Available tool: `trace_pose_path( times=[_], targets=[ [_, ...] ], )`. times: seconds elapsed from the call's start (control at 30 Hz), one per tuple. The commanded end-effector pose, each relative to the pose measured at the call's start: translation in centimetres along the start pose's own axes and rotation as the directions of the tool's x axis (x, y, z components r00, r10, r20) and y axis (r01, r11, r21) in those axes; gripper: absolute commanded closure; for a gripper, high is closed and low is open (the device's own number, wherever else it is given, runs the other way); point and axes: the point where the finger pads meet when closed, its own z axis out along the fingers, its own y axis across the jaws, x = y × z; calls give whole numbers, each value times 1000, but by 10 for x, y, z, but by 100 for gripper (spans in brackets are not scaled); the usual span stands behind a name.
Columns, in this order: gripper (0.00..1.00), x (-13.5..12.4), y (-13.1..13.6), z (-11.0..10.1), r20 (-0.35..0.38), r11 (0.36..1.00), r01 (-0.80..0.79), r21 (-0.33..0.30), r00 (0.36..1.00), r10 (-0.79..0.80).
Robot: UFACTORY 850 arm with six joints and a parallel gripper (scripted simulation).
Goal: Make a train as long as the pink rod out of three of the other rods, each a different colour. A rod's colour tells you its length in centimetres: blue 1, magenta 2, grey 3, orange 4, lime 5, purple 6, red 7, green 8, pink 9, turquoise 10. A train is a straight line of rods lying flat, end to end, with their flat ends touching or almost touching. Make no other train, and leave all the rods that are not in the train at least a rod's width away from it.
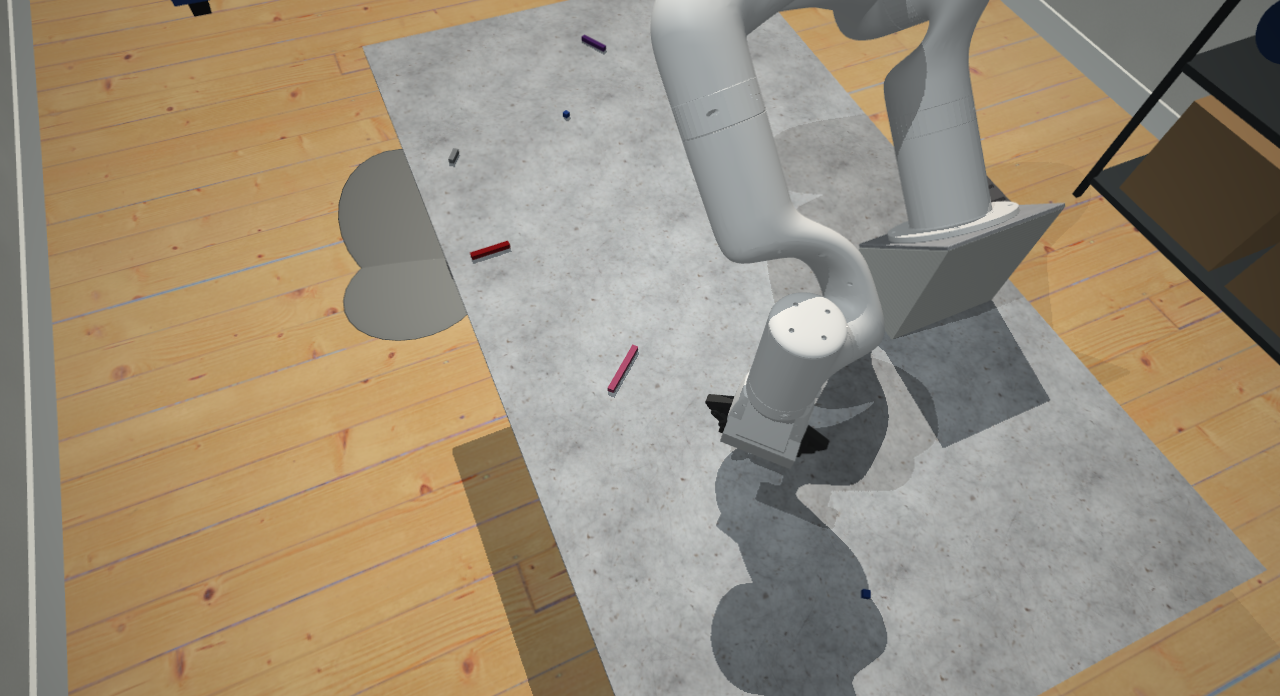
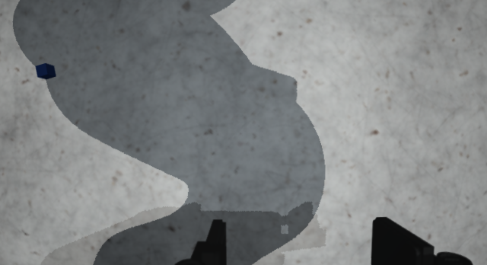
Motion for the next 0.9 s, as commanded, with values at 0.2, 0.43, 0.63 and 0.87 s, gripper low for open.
trace_pose_path(
  times=[0.2,0.43,0.63,0.87],
  targets=[
    [0,15,-13,-2,-2,971,-239,-5,971,239],
    [0,29,-28,-4,-5,884,-467,-8,884,467],
    [0,39,-39,-5,-8,787,-617,-9,787,617],
    [0,49,-51,-6,-11,654,-757,-9,654,757]
  ],
)
